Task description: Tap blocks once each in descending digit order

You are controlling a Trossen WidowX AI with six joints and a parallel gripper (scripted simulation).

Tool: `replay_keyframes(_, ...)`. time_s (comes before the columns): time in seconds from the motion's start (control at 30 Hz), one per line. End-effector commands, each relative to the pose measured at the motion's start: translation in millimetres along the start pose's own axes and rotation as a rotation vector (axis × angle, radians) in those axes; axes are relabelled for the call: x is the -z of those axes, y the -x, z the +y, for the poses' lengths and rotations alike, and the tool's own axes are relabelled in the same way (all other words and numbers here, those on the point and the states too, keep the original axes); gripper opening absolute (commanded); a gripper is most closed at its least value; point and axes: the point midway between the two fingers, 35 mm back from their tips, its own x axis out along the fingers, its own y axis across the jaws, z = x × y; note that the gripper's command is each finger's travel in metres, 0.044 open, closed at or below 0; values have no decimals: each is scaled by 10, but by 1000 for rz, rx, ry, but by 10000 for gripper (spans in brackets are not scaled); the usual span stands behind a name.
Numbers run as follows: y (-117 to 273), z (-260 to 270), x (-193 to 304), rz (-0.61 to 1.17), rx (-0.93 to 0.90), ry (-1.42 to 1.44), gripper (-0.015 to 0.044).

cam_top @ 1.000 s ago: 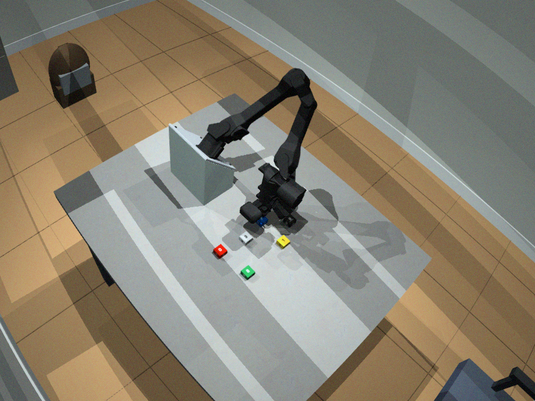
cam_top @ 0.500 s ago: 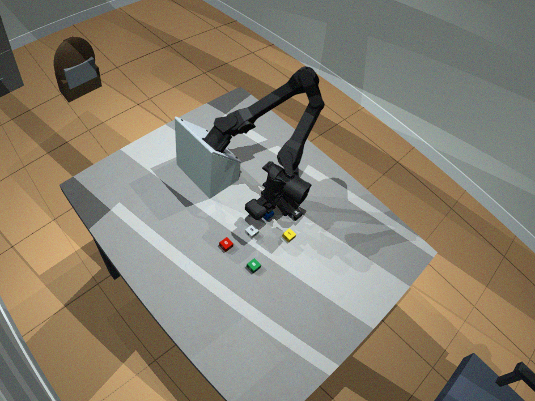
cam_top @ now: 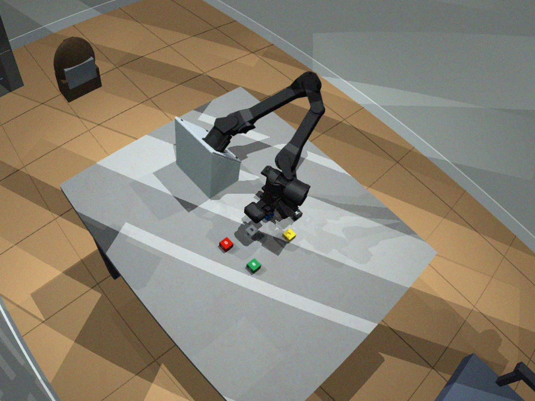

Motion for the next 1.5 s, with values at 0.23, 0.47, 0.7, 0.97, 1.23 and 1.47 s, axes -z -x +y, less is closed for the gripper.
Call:
replay_keyframes(0.23, 275, -9, 22, 6, 6, -5, 20)
replay_keyframes(0.47, 994, -22, -5, 5, 13, -5, 20)
replay_keyframes(0.7, 1088, -10, 9, 5, 10, -5, 20)
replay_keyframes(0.97, 1101, -364, -96, 4, 15, -5, 20)
replay_keyframes(1.23, 1098, -740, -142, 4, 13, -3, 20)
replay_keyframes(1.47, 600, -759, -166, 5, 17, -2, 20)
